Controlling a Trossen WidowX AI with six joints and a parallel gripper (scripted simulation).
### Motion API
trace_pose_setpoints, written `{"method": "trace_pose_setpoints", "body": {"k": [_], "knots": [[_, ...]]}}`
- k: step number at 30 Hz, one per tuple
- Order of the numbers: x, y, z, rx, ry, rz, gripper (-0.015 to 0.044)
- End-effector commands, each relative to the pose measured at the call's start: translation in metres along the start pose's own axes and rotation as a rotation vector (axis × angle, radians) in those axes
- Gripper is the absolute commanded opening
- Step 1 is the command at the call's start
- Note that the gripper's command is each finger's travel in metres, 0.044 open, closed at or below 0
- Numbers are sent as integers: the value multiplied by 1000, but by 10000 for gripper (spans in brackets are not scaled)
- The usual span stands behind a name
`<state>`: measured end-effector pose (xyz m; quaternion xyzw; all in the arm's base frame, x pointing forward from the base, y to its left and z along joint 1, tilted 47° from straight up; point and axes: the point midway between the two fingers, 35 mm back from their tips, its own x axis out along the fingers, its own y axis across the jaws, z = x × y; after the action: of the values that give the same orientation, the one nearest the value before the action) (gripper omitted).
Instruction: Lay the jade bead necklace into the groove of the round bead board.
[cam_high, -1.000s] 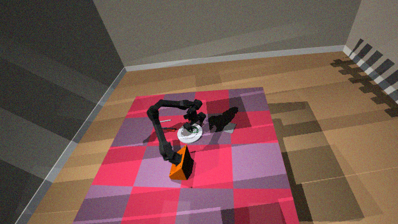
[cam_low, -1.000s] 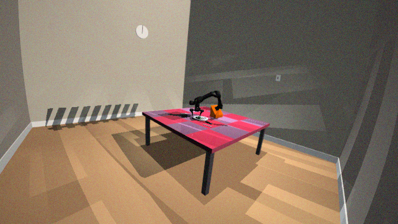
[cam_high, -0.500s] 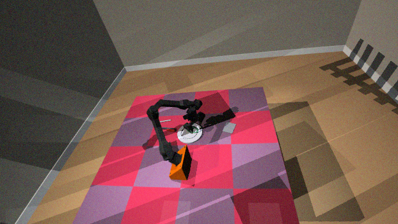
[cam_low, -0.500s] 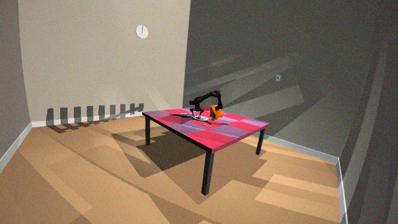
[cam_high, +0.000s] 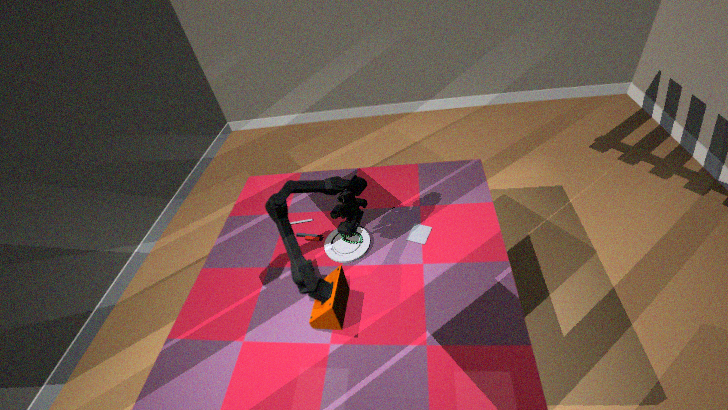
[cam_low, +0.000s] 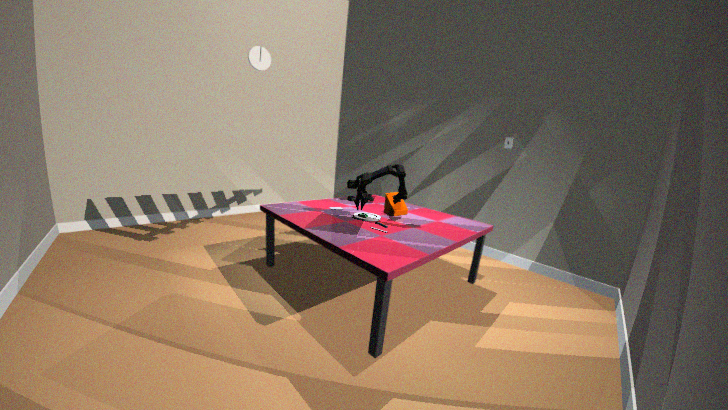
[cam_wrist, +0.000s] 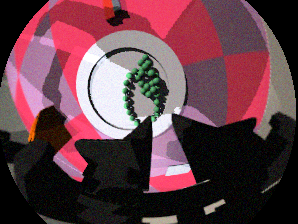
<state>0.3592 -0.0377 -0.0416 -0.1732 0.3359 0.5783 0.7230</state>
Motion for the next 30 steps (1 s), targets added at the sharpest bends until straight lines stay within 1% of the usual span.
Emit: {"method": "trace_pose_setpoints", "body": {"k": [1, 2, 5, 27, 30], "knots": [[10, 2, 0, 1, -1, 7, 120], [2, 0, 0, -3, 1, 0, 120], [4, 0, 0, -2, 1, 0, 120], [34, 2, 0, 1, -2, 7, 120], [32, 1, 1, -5, 3, 7, 41]]}}
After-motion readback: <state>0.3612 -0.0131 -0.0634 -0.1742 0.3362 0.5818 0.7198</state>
